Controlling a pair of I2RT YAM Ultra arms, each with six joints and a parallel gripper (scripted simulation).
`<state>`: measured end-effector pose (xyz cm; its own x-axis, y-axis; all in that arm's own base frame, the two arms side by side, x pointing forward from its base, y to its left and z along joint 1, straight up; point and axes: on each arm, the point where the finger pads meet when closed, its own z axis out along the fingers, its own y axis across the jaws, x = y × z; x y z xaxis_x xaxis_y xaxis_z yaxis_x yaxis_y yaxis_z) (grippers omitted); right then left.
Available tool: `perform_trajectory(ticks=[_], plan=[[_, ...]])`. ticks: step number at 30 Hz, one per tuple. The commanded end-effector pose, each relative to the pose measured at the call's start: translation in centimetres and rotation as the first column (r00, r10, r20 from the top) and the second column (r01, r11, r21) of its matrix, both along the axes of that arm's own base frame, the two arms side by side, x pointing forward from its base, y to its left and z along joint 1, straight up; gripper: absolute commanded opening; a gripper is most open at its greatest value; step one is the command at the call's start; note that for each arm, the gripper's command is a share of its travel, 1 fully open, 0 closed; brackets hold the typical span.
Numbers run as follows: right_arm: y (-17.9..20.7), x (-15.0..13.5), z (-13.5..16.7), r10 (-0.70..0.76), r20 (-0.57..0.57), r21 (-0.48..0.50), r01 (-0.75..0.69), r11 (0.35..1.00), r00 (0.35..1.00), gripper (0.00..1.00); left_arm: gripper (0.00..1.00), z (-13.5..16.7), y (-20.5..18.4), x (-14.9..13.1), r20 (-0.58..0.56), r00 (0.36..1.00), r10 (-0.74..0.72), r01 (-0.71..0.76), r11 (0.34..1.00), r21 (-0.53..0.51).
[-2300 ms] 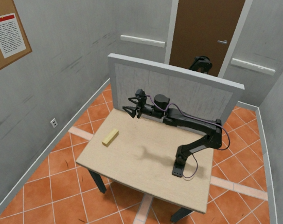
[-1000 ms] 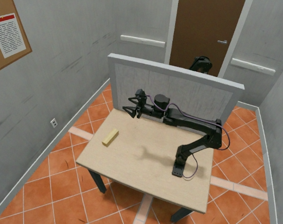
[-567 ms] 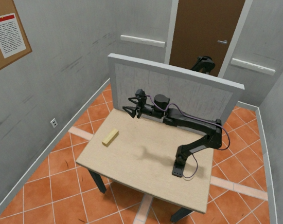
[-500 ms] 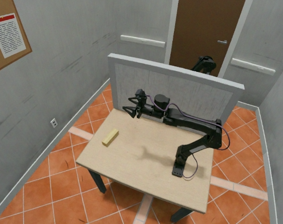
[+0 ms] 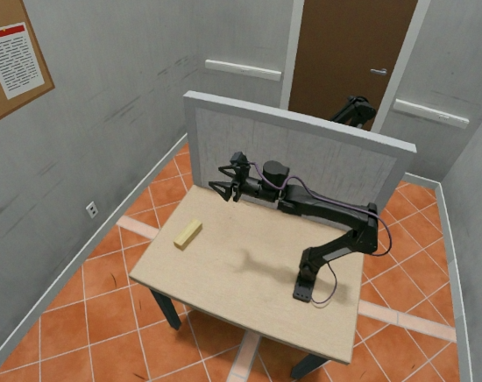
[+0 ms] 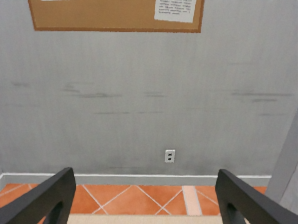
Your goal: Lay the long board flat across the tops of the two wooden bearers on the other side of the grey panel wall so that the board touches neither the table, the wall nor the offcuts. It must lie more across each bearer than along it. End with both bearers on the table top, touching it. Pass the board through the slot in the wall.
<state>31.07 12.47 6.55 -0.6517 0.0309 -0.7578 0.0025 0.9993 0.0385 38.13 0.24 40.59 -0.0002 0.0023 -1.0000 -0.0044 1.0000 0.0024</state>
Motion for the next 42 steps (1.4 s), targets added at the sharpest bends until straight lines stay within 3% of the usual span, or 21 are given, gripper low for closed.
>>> perform_trajectory(ticks=[1, 7, 9, 12, 15, 20, 30, 35, 38, 42], plan=[[0.4, 1.3, 1.9, -0.021, 0.053, 0.024, 0.02, 1.0, 0.998, 0.77, 0.77, 3.9, -0.1, -0.7, 0.091, 0.996, 0.001, -0.001, 1.0, -0.001], [0.2, 1.5, 1.9, -0.02, 0.059, 0.019, 0.019, 1.0, 0.998, 0.77, 0.77, 3.9, -0.1, -0.7, 0.091, 0.996, 0.001, -0.001, 1.0, -0.001], [0.2, 2.4, 4.2, -0.031, 0.116, 0.055, 0.025, 0.998, 0.993, 0.77, 0.77, 3.9, -0.2, -0.7, 0.091, 0.996, 0.0, 0.0, 1.0, -0.002], [0.5, 3.1, 5.1, 0.003, 0.123, 0.068, -0.012, 0.998, 0.992, 0.77, 0.77, 3.8, -0.3, -0.6, 0.089, 0.996, -0.004, 0.004, 1.0, -0.003], [0.0, 4.9, 8.5, 0.023, 0.187, 0.084, -0.04, 0.996, 0.982, 0.77, 0.77, 3.6, -0.5, -0.4, 0.084, 0.996, -0.012, 0.012, 1.0, -0.006], [-1.0, 5.7, 10.1, 0.042, 0.191, 0.071, -0.056, 0.996, 0.981, 0.77, 0.77, 3.4, -0.5, -0.2, 0.077, 0.997, -0.014, 0.015, 1.0, -0.008], [-5.7, 8.8, 22.9, 0.021, 0.459, 0.067, -0.058, 0.996, 0.888, 0.77, 0.77, 3.8, -0.4, -0.7, 0.085, 0.996, -0.011, 0.012, 1.0, -0.008], [-8.4, 8.3, 28.5, 0.028, 0.553, 0.024, -0.05, 0.998, 0.832, 0.77, 0.77, 3.4, -0.6, -0.5, 0.067, 0.998, -0.017, 0.018, 1.0, -0.008], [-8.9, 8.5, 29.1, 0.031, 0.562, 0.012, -0.046, 0.999, 0.827, 0.77, 0.77, 3.1, -0.4, -0.5, 0.071, 0.997, -0.011, 0.011, 1.0, -0.007], [-11.0, 7.1, 34.4, 0.038, 0.657, -0.032, -0.023, 0.999, 0.753, 0.77, 0.77, 3.2, -0.4, -0.2, 0.065, 0.998, -0.016, 0.016, 1.0, -0.009]])
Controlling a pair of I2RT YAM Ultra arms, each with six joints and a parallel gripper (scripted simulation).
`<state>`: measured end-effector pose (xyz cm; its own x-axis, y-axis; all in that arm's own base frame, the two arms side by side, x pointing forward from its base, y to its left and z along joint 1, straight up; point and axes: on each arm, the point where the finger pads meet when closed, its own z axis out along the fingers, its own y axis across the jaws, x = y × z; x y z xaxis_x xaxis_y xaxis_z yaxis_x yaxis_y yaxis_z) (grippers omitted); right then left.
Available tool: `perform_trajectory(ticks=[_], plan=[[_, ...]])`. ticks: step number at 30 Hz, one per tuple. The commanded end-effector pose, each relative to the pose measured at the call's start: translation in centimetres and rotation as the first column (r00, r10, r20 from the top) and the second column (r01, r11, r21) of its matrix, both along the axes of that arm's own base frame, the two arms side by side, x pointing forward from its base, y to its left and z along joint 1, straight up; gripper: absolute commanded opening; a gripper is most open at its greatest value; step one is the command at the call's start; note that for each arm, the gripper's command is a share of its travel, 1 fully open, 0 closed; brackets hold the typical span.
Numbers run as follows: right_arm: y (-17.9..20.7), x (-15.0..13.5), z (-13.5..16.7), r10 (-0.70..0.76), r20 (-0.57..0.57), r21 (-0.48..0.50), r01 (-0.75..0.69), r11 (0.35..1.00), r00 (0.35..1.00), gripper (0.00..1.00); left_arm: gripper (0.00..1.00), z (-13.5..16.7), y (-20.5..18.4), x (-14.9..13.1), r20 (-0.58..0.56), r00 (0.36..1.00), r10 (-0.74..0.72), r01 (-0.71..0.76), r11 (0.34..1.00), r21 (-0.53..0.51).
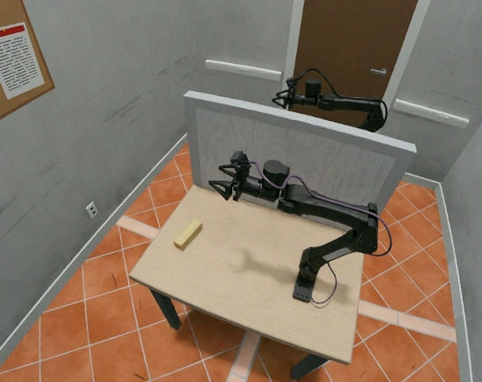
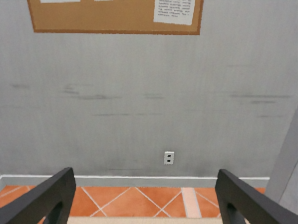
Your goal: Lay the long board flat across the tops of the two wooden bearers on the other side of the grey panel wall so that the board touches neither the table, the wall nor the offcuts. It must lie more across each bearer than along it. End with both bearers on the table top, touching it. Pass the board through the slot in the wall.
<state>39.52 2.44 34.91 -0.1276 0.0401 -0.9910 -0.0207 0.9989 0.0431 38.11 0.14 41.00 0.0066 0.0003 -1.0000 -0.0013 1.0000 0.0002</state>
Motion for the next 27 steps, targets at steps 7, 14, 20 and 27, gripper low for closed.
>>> perform_trajectory(ticks=[7, 14, 20, 27], plan=[[-2.4, -2.9, 10.2, -0.01, 0.24, -0.03, 0.018, 0.999, 0.971, 0.77, 0.77, 2.1, -0.7, 0.0, 0.039, 0.999, -0.022, 0.023, 1.0, -0.006], [-1.6, -2.6, 10.0, 0.008, 0.233, -0.03, -0.001, 1.0, 0.972, 0.77, 0.77, 2.3, -0.1, -0.3, 0.055, 0.998, -0.005, 0.006, 1.0, -0.006], [-2.1, -2.1, 9.2, -0.017, 0.213, -0.039, 0.025, 0.999, 0.977, 0.77, 0.77, 0.5, -0.1, -0.1, 0.018, 1.0, -0.002, 0.002, 1.0, -0.007], [-2.0, -1.3, 7.0, -0.018, 0.157, -0.043, 0.025, 0.999, 0.987, 0.77, 0.77, -0.6, 0.2, 0.0, -0.007, 1.0, 0.009, -0.009, 1.0, -0.007]])
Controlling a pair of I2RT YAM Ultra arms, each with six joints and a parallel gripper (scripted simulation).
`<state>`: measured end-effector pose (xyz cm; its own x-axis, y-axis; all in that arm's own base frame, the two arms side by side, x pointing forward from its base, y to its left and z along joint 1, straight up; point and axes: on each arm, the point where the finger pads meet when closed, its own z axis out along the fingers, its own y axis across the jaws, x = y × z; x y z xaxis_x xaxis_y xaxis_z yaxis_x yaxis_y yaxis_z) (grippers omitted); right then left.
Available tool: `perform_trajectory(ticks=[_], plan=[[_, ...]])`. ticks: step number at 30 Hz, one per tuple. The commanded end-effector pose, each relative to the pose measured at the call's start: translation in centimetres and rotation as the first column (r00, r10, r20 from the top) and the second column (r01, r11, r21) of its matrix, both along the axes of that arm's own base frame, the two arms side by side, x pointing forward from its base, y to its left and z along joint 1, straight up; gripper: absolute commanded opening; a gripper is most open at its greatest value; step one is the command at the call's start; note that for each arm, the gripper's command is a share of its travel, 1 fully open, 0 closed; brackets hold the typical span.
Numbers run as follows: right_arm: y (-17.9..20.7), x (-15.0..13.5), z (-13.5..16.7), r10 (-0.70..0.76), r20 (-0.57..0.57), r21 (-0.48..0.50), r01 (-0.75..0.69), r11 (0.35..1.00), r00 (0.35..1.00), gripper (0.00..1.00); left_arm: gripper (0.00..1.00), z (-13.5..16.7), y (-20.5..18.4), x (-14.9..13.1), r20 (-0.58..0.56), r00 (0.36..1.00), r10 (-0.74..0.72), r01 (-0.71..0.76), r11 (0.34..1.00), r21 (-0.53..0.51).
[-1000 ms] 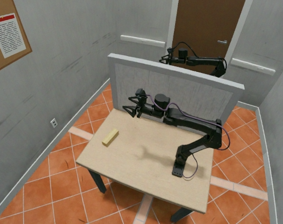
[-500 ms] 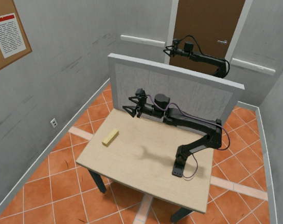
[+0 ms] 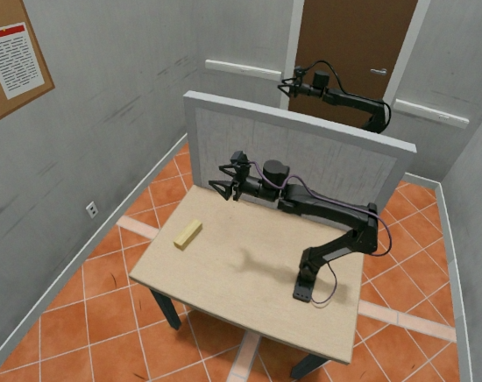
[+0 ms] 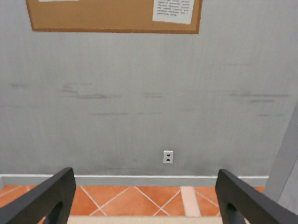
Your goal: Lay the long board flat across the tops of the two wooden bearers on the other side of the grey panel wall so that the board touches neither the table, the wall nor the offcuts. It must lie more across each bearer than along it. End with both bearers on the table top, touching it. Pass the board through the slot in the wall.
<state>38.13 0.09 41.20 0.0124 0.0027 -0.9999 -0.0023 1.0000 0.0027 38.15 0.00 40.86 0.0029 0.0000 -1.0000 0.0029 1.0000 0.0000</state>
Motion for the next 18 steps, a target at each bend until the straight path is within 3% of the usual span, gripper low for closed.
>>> perform_trajectory(ticks=[1, 5, 8, 11, 18], plan=[[0.3, 0.1, 0.7, 0.0, 0.017, -0.006, 0.0, 1.0, 1.0, 0.77, 0.77, -0.4, 0.4, 0.0, -0.003, 1.0, 0.013, -0.013, 1.0, -0.007], [0.3, -1.1, 1.9, 0.0, 0.054, -0.007, 0.001, 1.0, 0.999, 0.77, 0.77, 0.0, 0.4, -0.1, 0.002, 1.0, 0.015, -0.015, 1.0, -0.007], [0.1, -1.0, 1.1, -0.005, 0.033, -0.008, 0.005, 1.0, 0.999, 0.77, 0.77, 0.6, 0.6, -0.2, 0.023, 1.0, 0.021, -0.021, 1.0, -0.008], [0.3, -1.3, 2.5, 0.0, 0.068, -0.008, 0.001, 1.0, 0.998, 0.77, 0.77, 0.5, 0.3, -0.2, 0.021, 1.0, 0.015, -0.015, 1.0, -0.008], [-0.1, -1.2, 2.5, -0.01, 0.068, -0.009, 0.011, 1.0, 0.998, 0.77, 0.77, 0.3, 0.5, -0.2, 0.017, 1.0, 0.019, -0.018, 1.0, -0.007]])
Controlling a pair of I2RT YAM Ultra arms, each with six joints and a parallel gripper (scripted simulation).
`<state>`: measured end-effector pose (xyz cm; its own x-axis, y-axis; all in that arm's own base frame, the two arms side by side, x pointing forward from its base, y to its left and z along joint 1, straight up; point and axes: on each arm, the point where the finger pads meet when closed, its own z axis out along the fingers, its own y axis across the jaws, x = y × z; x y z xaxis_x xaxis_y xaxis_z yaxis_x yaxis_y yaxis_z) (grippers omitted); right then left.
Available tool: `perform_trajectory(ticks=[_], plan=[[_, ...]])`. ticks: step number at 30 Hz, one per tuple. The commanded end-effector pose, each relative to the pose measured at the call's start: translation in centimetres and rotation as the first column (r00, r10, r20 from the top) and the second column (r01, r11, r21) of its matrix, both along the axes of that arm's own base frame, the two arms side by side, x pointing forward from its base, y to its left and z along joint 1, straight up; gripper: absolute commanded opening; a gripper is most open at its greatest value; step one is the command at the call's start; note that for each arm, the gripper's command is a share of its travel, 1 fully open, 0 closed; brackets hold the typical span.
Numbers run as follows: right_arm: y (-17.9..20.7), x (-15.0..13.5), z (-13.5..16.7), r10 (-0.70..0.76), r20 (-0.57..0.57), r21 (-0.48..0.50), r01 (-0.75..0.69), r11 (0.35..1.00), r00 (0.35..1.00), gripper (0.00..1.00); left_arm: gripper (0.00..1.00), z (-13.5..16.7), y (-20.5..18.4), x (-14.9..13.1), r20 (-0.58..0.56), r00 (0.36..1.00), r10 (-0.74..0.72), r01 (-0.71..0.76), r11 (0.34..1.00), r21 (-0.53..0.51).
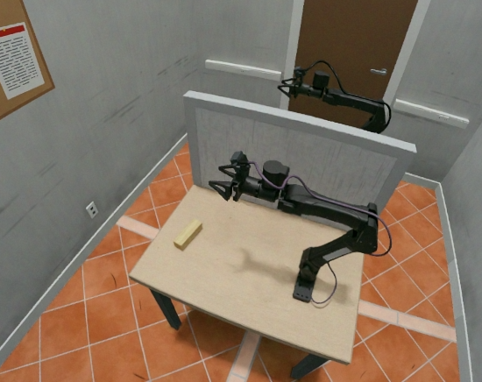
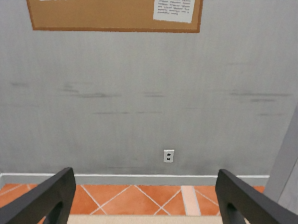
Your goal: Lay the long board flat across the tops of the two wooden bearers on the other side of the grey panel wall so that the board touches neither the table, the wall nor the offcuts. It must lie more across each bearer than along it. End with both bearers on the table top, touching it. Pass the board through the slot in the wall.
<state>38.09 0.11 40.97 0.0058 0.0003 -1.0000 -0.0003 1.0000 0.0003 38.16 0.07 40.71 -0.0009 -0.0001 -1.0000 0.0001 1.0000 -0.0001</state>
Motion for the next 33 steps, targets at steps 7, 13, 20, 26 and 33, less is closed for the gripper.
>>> perform_trajectory(ticks=[7, 13, 20, 26, 33], plan=[[-0.1, -0.5, 2.0, -0.009, 0.053, -0.006, 0.009, 1.0, 0.999, 0.77, 0.77, 0.2, 0.4, -0.2, 0.017, 1.0, 0.006, -0.006, 1.0, -0.007], [-0.1, 0.2, 1.0, -0.01, 0.025, -0.007, 0.01, 1.0, 1.0, 0.77, 0.77, 0.0, -0.1, -0.2, 0.013, 1.0, -0.007, 0.007, 1.0, -0.007], [0.0, -0.2, 1.0, -0.004, 0.028, -0.006, 0.004, 1.0, 1.0, 0.77, 0.77, 0.9, 0.0, -0.2, 0.03, 1.0, -0.002, 0.003, 1.0, -0.006], [0.0, -0.2, 1.0, -0.004, 0.028, -0.006, 0.004, 1.0, 1.0, 0.77, 0.77, 0.9, 0.0, -0.2, 0.03, 1.0, -0.002, 0.003, 1.0, -0.006], [0.0, -0.2, 1.0, -0.004, 0.028, -0.006, 0.004, 1.0, 1.0, 0.77, 0.77, 0.9, 0.0, -0.2, 0.03, 1.0, -0.002, 0.003, 1.0, -0.006]])
